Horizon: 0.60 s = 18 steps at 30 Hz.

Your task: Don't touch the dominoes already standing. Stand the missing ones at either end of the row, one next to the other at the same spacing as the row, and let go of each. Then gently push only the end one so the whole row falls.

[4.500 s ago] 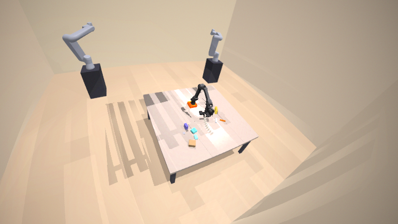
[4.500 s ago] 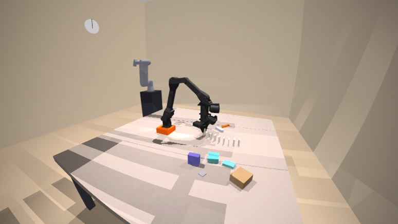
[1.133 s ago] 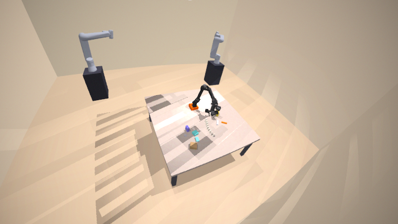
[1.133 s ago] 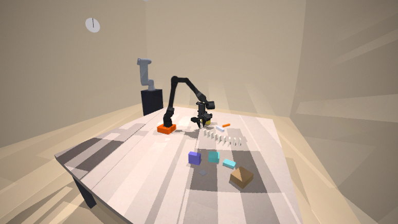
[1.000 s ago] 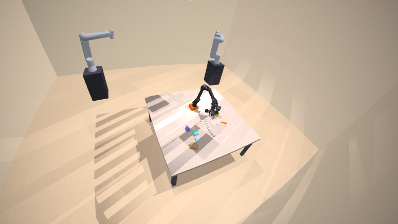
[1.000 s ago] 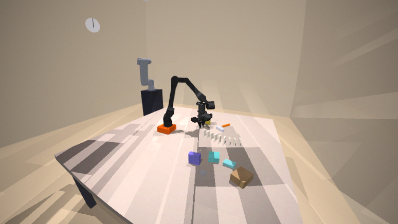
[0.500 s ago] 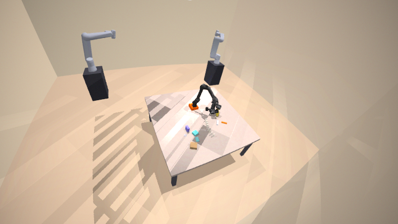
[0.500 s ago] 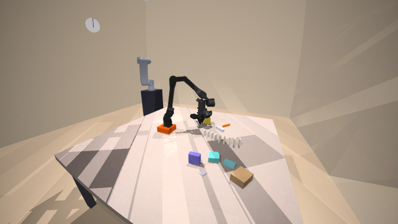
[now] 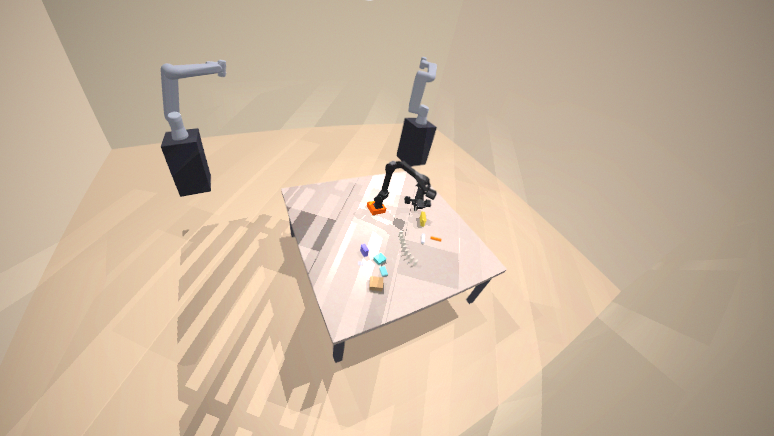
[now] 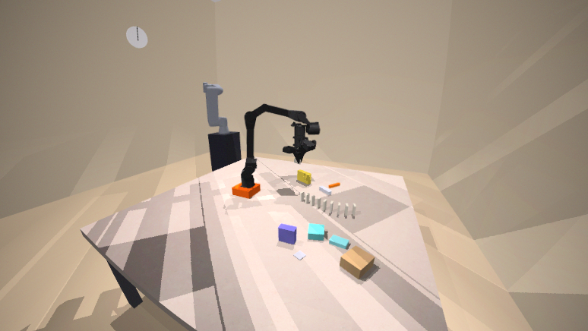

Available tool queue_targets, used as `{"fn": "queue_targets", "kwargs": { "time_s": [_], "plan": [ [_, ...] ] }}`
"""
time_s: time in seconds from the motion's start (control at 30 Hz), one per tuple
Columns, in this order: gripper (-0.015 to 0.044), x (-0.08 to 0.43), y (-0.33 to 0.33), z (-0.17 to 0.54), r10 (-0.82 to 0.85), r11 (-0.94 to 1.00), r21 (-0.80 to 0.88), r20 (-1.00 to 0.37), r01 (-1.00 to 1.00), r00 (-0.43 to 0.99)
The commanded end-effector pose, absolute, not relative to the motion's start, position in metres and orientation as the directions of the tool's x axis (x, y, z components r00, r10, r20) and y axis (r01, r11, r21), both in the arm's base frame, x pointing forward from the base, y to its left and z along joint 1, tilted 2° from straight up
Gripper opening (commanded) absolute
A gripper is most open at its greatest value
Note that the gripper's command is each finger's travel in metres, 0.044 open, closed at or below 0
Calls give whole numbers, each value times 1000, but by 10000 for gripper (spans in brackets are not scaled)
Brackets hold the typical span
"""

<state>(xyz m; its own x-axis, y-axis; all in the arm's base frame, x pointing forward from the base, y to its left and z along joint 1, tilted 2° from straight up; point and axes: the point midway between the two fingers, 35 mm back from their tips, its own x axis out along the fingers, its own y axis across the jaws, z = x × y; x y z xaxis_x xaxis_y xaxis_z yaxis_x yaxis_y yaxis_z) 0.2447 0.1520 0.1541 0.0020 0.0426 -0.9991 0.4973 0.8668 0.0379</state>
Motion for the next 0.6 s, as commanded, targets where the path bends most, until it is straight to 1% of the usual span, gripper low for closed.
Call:
{"fn": "queue_targets", "kwargs": {
  "time_s": [0.0, 0.07, 0.13, 0.23, 0.33, 0.43, 0.5, 0.57],
  "plan": [
    [22, 240, 151, 160, 43, 927, 40, -999, 372, 0],
    [22, 234, 150, 160, 43, 984, 43, -999, 172, 0],
    [22, 228, 149, 160, 44, 998, 44, -999, -35, 0],
    [22, 219, 148, 160, 44, 940, 42, -999, -340, -1],
    [22, 210, 146, 160, 43, 790, 35, -999, -613, -2],
    [22, 201, 144, 159, 42, 563, 26, -999, -826, -3],
    [22, 196, 143, 159, 42, 397, 20, -999, -918, -4],
    [22, 194, 142, 159, 42, 332, 17, -999, -943, -4]
  ]
}}
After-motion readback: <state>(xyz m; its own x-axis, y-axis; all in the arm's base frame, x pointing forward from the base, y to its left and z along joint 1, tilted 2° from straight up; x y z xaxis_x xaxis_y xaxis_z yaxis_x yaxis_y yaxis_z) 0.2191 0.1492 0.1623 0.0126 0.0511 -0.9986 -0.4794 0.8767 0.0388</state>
